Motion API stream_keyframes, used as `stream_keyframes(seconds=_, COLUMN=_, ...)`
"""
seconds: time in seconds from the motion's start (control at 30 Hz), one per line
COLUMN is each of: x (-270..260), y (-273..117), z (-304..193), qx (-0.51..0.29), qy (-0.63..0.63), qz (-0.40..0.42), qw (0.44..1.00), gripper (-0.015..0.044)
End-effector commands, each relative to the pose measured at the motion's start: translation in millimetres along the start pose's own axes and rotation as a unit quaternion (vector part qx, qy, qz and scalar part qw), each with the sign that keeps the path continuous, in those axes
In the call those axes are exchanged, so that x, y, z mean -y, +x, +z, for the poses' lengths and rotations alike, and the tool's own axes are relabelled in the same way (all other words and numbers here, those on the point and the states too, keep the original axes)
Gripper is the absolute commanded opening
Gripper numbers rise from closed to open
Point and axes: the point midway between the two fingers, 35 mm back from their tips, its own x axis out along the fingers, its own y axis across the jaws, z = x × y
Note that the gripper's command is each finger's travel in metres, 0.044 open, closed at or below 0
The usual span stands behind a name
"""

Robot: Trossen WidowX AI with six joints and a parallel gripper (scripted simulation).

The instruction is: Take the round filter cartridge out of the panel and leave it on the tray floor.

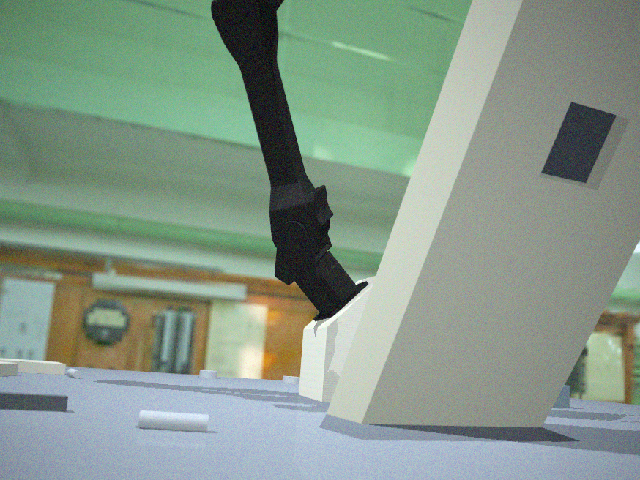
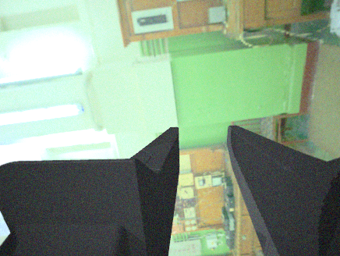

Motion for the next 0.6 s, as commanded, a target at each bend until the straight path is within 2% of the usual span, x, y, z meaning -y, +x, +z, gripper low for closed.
stream_keyframes(seconds=0.0, x=68.4, y=-31.3, z=8.1, qx=-0.041, qy=-0.249, qz=-0.081, qw=0.964, gripper=0.0107)
stream_keyframes(seconds=0.2, x=136.4, y=-69.5, z=26.2, qx=-0.098, qy=-0.475, qz=-0.140, qw=0.863, gripper=0.0107)
stream_keyframes(seconds=0.47, x=230.0, y=-130.2, z=62.1, qx=-0.192, qy=-0.725, qz=-0.185, qw=0.635, gripper=0.0107)
stream_keyframes(seconds=0.57, x=236.8, y=-134.9, z=65.3, qx=-0.199, qy=-0.740, qz=-0.187, qw=0.614, gripper=0.0107)
